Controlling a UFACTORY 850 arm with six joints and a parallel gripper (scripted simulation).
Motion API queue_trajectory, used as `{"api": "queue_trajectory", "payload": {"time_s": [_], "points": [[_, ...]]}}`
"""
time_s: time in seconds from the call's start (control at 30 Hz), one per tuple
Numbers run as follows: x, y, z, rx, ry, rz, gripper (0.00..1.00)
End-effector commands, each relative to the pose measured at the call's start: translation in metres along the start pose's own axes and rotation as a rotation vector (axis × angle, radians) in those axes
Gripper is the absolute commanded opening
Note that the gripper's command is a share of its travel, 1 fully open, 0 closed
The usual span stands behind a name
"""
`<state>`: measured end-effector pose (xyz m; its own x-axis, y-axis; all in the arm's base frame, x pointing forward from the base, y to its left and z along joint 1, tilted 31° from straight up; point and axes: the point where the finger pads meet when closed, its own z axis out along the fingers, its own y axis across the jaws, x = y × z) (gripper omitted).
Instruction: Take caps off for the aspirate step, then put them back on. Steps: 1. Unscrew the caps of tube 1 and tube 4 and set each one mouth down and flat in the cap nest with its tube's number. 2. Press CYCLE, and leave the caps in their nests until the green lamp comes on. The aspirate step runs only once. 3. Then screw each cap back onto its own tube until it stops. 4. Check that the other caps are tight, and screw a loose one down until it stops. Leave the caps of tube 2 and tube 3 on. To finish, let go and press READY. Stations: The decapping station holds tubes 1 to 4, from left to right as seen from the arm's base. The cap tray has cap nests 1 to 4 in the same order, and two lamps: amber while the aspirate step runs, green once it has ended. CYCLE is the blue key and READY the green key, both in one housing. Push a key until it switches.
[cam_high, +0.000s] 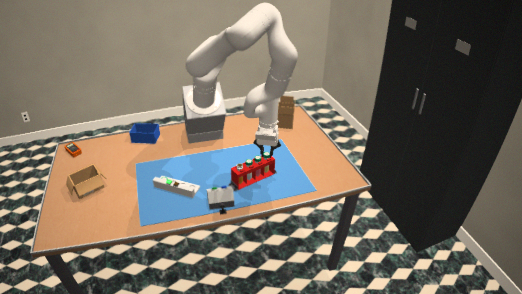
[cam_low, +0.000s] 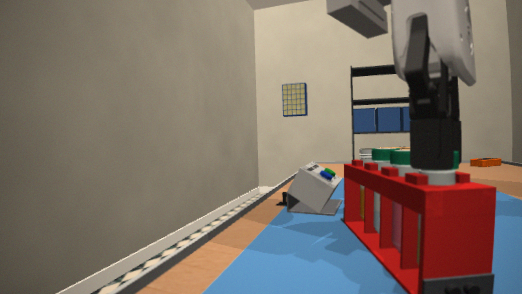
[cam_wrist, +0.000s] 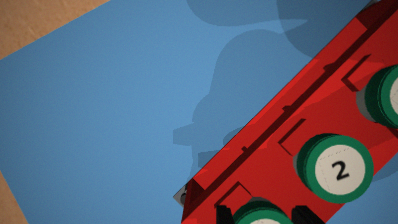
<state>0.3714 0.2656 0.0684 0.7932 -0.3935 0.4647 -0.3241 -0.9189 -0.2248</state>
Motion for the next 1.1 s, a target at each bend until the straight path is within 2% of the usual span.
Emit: {"api": "queue_trajectory", "payload": {"time_s": [0.0,0.03,0.37,0.43,0.6,0.93,1.0,1.07], "points": [[0.0003,-0.0003,-0.0002,0.0,0.001,0.0,0.0],[0.0003,-0.0003,-0.0002,0.0,0.001,0.0,0.0],[0.0003,-0.0003,0.0002,-0.001,0.001,0.482,0.0],[0.0003,-0.0003,0.0002,-0.001,0.001,0.482,0.0],[0.0003,-0.0003,0.0005,0.0,0.001,0.746,0.0],[0.0003,-0.0003,0.0008,0.001,0.001,1.15,0.0],[0.0003,-0.0003,0.0008,0.001,0.001,1.15,0.0],[0.0003,-0.0003,0.0009,0.001,0.001,1.25,0.0]]}}
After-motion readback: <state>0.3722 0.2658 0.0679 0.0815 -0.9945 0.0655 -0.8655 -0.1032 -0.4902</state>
